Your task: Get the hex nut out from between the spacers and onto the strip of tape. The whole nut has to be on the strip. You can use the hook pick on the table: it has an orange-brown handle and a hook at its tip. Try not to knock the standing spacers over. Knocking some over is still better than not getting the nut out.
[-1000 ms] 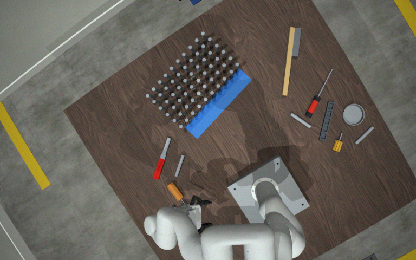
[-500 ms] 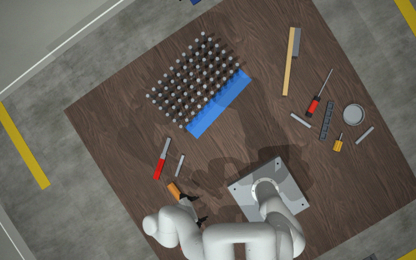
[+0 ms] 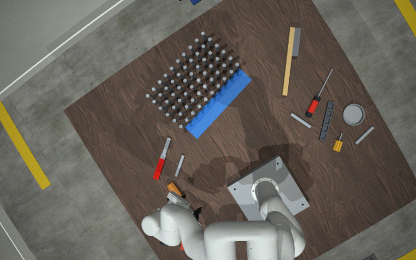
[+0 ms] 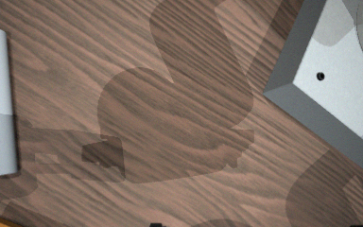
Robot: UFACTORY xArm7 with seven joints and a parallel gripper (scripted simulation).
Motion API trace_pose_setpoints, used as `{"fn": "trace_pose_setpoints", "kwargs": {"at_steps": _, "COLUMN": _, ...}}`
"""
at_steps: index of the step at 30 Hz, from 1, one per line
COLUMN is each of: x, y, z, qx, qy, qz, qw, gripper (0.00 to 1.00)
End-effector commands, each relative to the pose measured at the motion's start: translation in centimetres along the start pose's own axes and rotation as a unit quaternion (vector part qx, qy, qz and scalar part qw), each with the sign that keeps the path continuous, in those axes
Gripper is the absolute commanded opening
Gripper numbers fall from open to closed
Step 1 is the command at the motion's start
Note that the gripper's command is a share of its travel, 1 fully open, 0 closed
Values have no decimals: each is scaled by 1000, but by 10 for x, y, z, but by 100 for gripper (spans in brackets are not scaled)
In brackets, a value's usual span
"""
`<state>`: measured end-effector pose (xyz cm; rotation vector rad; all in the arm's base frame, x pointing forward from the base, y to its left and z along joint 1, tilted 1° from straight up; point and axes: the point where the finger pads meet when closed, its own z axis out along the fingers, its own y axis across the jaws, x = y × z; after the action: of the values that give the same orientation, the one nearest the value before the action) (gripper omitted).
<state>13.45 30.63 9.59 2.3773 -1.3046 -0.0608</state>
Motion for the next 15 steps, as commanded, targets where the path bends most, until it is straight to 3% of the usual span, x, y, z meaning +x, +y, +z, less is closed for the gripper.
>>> {"fn": "trace_pose_setpoints", "kwargs": {"at_steps": 1, "x": -4, "y": -15, "z": -3, "qx": 29, "qy": -17, "qz": -84, "qw": 996, "gripper": 100}}
{"fn": "trace_pose_setpoints", "kwargs": {"at_steps": 5, "x": -7, "y": -28, "z": -8, "qx": 62, "qy": -20, "qz": -164, "qw": 984, "gripper": 100}}
{"fn": "trace_pose_setpoints", "kwargs": {"at_steps": 7, "x": -7, "y": -28, "z": -8, "qx": 62, "qy": -20, "qz": -164, "qw": 984, "gripper": 100}}
{"fn": "trace_pose_setpoints", "kwargs": {"at_steps": 12, "x": -12, "y": -46, "z": -15, "qx": 107, "qy": -17, "qz": -273, "qw": 956, "gripper": 100}}
{"fn": "trace_pose_setpoints", "kwargs": {"at_steps": 14, "x": -12, "y": -46, "z": -15, "qx": 107, "qy": -17, "qz": -273, "qw": 956, "gripper": 100}}
{"fn": "trace_pose_setpoints", "kwargs": {"at_steps": 15, "x": -14, "y": -51, "z": -17, "qx": 121, "qy": -14, "qz": -305, "qw": 945, "gripper": 100}}
